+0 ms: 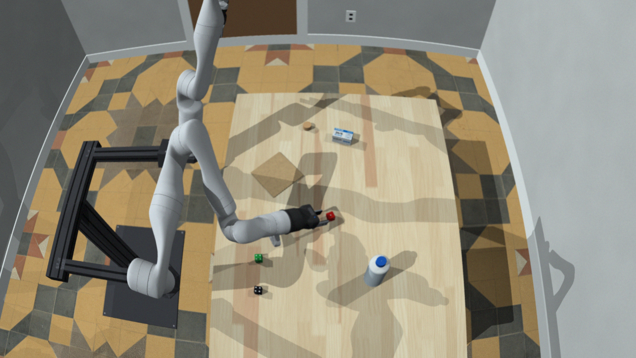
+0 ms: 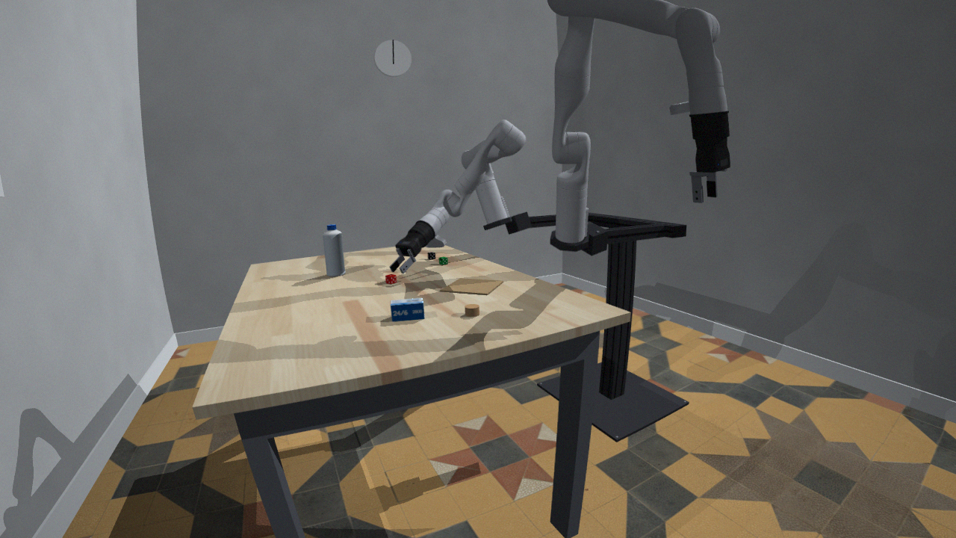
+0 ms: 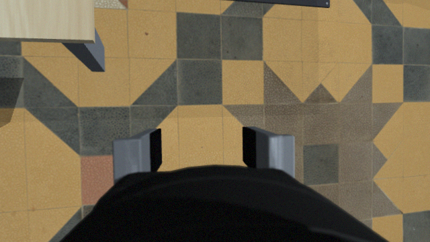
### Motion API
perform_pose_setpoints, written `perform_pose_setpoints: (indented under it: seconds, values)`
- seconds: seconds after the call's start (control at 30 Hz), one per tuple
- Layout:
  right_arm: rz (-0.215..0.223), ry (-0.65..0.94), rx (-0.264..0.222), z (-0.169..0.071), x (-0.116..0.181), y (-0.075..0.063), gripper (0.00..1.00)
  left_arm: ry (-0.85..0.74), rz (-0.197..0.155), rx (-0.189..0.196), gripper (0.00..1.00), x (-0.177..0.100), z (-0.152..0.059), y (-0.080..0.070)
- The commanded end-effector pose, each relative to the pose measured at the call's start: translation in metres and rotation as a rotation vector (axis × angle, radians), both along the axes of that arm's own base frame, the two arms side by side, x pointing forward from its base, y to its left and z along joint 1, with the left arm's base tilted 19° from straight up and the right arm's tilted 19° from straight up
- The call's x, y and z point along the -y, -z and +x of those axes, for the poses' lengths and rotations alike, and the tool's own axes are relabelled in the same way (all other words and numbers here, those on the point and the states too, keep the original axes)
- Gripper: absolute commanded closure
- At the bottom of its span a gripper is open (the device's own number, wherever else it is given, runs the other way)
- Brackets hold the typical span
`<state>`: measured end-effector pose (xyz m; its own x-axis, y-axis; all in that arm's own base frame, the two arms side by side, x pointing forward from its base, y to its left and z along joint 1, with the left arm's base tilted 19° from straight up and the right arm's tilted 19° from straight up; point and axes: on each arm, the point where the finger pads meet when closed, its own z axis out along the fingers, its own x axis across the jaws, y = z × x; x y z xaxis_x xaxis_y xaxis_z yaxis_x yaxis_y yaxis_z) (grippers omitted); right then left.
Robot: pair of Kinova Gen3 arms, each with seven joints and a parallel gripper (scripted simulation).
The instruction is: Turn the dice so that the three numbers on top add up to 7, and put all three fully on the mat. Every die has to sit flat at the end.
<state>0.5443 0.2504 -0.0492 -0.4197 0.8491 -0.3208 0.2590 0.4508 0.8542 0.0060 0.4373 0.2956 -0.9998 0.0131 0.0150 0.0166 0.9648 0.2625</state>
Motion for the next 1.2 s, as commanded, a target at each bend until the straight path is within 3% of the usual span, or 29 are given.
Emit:
perform_pose_setpoints:
  seconds: [0.0, 0.27, 0.6, 0.83, 1.17]
  values:
    - [0.001, -0.001, 0.001, 0.000, -0.001, -0.001, 0.21, 0.000, 0.002, 0.000, 0.00, 0.000, 0.000, -0.001]
    - [0.001, -0.001, 0.001, -0.001, -0.002, -0.007, 0.21, 0.000, 0.002, 0.000, 0.00, 0.000, 0.000, -0.001]
    - [0.001, -0.001, 0.001, -0.009, -0.013, -0.046, 0.21, 0.000, 0.002, 0.000, 0.00, 0.000, 0.000, -0.001]
    - [0.001, -0.001, 0.001, -0.011, -0.016, -0.057, 0.21, 0.000, 0.002, 0.000, 0.00, 0.000, 0.000, -0.001]
    - [0.001, 0.000, -0.001, -0.011, -0.017, -0.058, 0.21, 0.000, 0.002, 0.000, 0.00, 0.000, 0.000, -0.001]
